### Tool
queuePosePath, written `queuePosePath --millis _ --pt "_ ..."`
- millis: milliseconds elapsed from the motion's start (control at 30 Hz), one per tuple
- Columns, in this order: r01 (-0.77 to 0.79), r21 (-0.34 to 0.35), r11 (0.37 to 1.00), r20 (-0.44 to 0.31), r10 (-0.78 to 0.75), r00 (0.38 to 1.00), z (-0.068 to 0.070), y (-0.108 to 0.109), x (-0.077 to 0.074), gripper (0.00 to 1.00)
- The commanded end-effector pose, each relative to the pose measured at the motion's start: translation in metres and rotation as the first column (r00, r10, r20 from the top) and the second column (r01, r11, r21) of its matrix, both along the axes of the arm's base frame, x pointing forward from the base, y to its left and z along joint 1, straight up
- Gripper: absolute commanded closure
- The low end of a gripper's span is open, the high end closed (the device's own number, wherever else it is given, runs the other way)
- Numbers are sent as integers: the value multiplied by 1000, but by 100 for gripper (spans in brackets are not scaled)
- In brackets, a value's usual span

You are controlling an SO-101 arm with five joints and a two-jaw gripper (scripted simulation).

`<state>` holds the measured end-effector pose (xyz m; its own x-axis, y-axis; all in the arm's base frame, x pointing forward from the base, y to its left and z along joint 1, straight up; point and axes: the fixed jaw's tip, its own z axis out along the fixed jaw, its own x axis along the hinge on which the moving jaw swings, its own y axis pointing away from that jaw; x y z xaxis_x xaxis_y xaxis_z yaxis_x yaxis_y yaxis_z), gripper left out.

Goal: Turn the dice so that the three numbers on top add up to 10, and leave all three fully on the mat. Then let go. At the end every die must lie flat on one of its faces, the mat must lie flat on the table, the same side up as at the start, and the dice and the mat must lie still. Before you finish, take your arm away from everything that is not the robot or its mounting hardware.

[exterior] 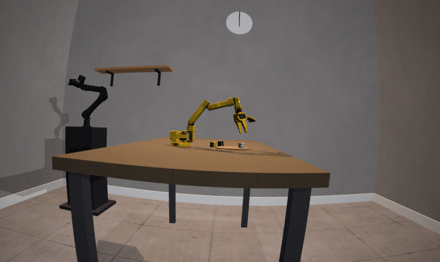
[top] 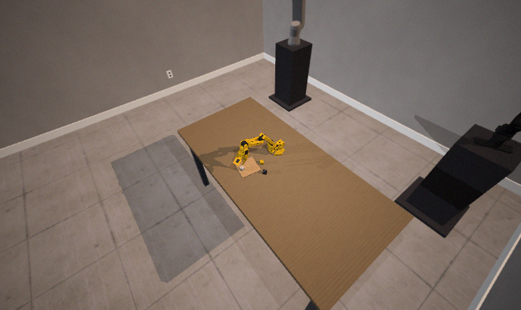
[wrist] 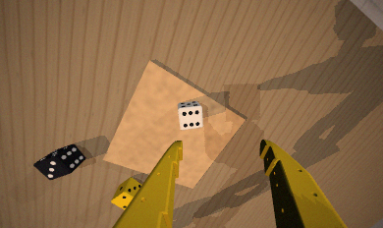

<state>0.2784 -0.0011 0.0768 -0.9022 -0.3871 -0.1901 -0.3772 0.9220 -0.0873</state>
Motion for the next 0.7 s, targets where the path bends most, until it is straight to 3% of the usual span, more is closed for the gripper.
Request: queuePosePath --millis 0,367,667 --pt "-4 1 1000 62 4 998 16 3 2 67" --pt "8 5 1000 57 -9 998 16 4 1 67" --pt "91 31 995 17 -91 996 16 11 -10 67"
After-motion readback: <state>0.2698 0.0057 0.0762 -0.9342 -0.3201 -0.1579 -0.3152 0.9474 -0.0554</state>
